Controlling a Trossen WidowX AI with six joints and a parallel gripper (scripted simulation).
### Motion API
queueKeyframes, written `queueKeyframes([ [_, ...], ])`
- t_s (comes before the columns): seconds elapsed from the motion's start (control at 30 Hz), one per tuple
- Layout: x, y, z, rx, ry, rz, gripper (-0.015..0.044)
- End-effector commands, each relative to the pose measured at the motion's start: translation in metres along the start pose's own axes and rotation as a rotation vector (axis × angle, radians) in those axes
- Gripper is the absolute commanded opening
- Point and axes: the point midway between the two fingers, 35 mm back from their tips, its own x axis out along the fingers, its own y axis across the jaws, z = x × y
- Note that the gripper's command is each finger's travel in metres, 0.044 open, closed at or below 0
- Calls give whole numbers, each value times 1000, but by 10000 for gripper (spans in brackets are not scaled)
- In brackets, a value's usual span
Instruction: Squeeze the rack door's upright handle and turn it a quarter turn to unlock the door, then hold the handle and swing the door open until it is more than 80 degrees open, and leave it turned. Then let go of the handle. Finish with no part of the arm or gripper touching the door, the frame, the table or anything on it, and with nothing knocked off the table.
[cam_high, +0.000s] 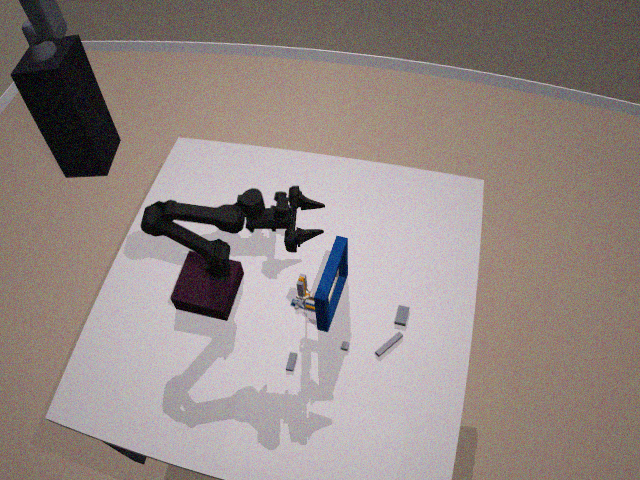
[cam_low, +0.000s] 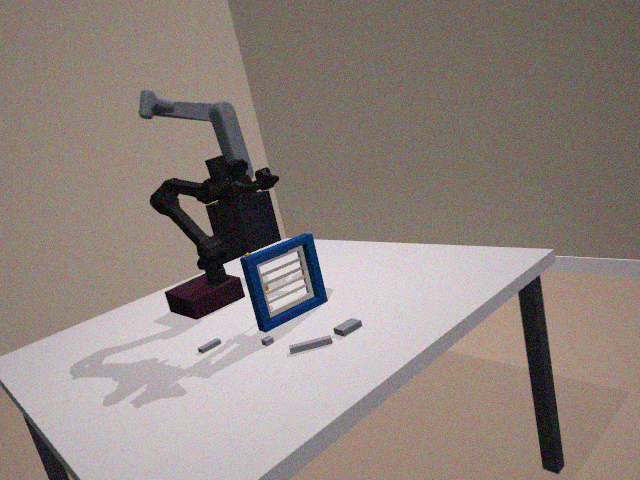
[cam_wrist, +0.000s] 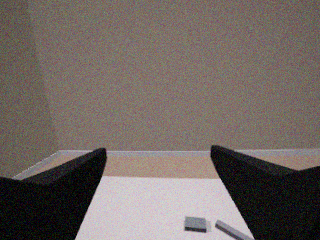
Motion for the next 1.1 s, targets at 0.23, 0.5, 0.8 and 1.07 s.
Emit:
queueKeyframes([
  [0.23,16,-12,-21,-7,185,-40,298],
  [0.5,27,-28,-47,-7,413,-88,298],
  [0.8,27,-46,-74,4,671,-139,298],
  [1.07,18,-61,-95,25,900,-179,298],
])
